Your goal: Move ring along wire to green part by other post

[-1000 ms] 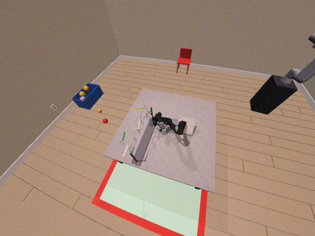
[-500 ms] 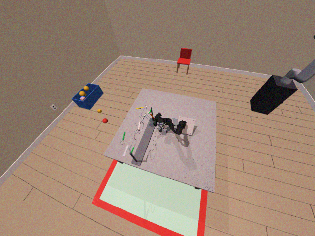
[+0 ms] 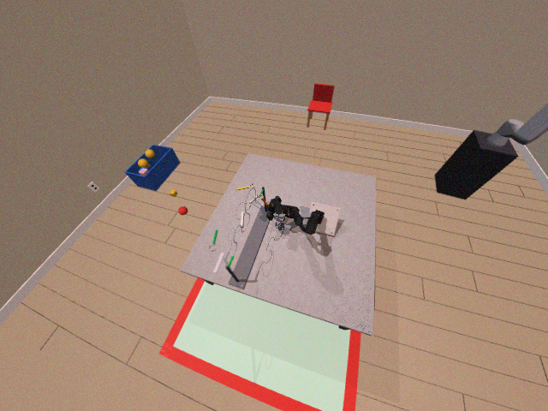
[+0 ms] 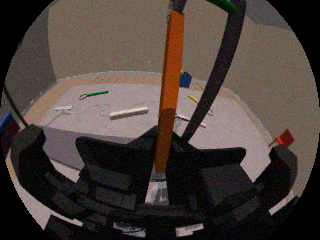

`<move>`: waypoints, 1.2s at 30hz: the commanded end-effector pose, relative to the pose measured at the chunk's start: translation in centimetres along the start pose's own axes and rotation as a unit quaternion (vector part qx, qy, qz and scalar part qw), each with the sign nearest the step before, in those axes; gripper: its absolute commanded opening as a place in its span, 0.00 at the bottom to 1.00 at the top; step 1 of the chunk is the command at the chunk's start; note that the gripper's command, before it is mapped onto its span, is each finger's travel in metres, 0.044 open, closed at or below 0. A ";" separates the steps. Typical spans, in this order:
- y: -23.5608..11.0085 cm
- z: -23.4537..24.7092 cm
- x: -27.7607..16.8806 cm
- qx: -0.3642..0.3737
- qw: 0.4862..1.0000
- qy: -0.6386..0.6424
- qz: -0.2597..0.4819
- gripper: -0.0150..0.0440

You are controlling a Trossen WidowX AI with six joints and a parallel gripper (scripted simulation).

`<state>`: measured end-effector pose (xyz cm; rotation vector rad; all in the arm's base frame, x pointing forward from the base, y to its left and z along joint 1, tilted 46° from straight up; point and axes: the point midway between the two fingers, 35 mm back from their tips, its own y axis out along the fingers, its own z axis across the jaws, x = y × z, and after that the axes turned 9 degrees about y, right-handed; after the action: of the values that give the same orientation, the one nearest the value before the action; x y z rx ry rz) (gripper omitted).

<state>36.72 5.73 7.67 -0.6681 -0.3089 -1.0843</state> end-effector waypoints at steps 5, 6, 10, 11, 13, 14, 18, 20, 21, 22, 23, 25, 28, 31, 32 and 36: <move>0.0 0.0 0.0 0.000 1.000 0.000 0.000 0.22; 0.0 0.0 0.0 0.000 1.000 0.000 0.000 0.27; 0.0 0.0 0.0 0.000 1.000 0.000 0.000 0.44; 0.0 0.0 0.0 0.000 1.000 0.000 0.000 0.49; -0.3 0.0 0.0 0.000 1.000 0.000 0.000 0.53; -0.4 0.0 0.0 0.000 1.000 0.000 0.000 0.53; -1.3 0.1 0.1 -0.001 1.000 0.001 0.000 0.53; -1.8 0.1 0.1 -0.001 1.000 0.001 0.000 0.53; -2.1 0.1 0.1 -0.002 1.000 0.001 0.000 0.53; -2.3 0.0 0.1 -0.002 1.000 0.001 0.000 0.53; -2.6 0.0 0.1 -0.002 1.000 0.002 0.000 0.53; -3.0 0.0 0.1 -0.002 1.000 0.002 0.000 0.53; -3.8 0.0 0.1 -0.003 1.000 0.002 0.000 0.53; -4.5 -0.1 0.0 -0.003 1.000 0.003 0.001 0.53; -4.7 -0.1 -0.1 -0.004 1.000 0.003 0.001 0.53; -5.0 -0.2 -0.1 -0.004 1.000 0.003 0.001 0.53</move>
<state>32.93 4.23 9.55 -0.6637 -0.3044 -1.0973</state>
